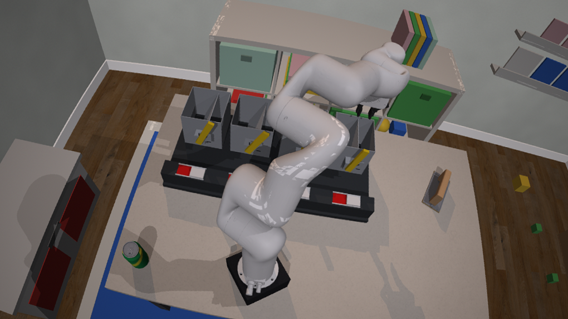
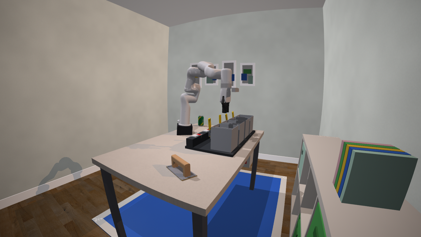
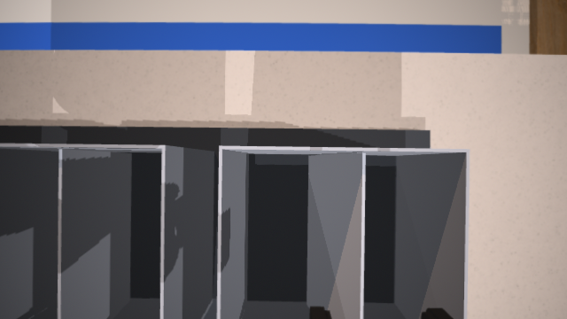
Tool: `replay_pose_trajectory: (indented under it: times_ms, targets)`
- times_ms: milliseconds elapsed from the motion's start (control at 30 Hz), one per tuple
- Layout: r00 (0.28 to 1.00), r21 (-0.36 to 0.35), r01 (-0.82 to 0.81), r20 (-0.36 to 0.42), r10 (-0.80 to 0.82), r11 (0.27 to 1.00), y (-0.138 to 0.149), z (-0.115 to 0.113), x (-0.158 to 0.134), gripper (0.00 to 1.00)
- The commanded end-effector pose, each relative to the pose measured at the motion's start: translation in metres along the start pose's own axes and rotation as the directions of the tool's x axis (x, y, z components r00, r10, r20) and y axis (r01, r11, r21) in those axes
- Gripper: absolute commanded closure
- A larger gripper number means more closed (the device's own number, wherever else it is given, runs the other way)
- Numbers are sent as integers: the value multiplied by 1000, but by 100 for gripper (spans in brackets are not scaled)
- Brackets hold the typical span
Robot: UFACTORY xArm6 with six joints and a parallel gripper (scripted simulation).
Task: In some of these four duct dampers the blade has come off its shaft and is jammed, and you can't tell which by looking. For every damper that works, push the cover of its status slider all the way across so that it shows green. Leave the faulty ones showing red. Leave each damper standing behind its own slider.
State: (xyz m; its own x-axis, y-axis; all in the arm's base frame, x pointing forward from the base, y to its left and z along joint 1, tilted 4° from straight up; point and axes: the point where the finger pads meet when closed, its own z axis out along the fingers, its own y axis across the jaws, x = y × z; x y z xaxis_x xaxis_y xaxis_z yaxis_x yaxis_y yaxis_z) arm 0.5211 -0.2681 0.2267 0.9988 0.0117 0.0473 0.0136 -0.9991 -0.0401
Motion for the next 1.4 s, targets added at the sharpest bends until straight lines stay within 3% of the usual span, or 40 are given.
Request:
replay_pose_trajectory:
  times_ms: [0, 433, 500, 900, 1367]
  targets:
    - [1000, -3, 0, -5, 0, 1000, 0, -3, 1, 61]
    - [1000, 11, 0, -5, 0, 1000, 3, -1, -7, 61]
    - [1000, 67, -1, -8, 2, 998, 12, 6, -39, 61]
    - [1000, 183, 1, -10, 1, 983, 32, 21, -110, 61]
    - [1000, 185, 1, -10, 1, 983, 32, 21, -111, 61]
